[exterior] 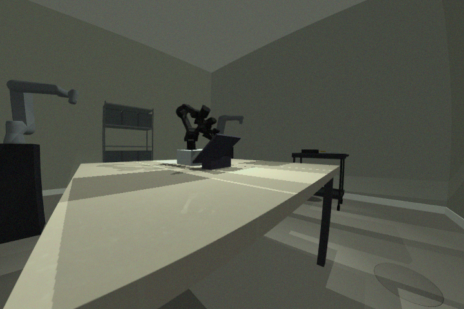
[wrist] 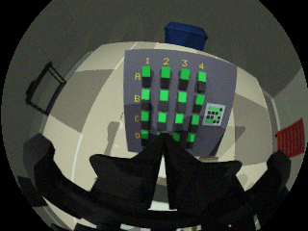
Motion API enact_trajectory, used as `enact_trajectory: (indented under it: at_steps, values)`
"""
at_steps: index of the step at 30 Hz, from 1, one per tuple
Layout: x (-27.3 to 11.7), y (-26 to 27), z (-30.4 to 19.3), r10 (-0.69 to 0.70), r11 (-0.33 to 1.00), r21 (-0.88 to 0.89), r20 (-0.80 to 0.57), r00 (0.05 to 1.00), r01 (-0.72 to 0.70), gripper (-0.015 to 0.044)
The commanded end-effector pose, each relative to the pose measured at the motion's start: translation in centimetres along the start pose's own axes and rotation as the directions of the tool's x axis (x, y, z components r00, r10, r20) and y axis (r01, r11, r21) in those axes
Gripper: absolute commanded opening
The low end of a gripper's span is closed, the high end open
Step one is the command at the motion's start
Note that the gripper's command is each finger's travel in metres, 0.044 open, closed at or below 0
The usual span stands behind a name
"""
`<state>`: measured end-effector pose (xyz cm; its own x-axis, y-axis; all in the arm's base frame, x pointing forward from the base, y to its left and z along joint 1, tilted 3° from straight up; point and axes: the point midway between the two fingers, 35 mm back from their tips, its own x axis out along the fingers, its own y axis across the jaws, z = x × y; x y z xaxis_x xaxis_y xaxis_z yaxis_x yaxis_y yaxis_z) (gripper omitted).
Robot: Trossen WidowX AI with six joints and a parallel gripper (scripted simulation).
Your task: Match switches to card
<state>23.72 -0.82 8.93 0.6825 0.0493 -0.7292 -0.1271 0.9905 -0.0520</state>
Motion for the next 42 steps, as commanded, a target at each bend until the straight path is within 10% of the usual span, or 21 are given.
enact_trajectory:
  at_steps: [1,42]
  values:
    - [-0.2,-1.2,-0.7,-0.003,1.0,-0.002,-0.004,1.0,0.003,0.0]
    - [5.7,-3.0,-2.0,-0.005,1.0,-0.002,0.028,1.0,0.005,0.0]
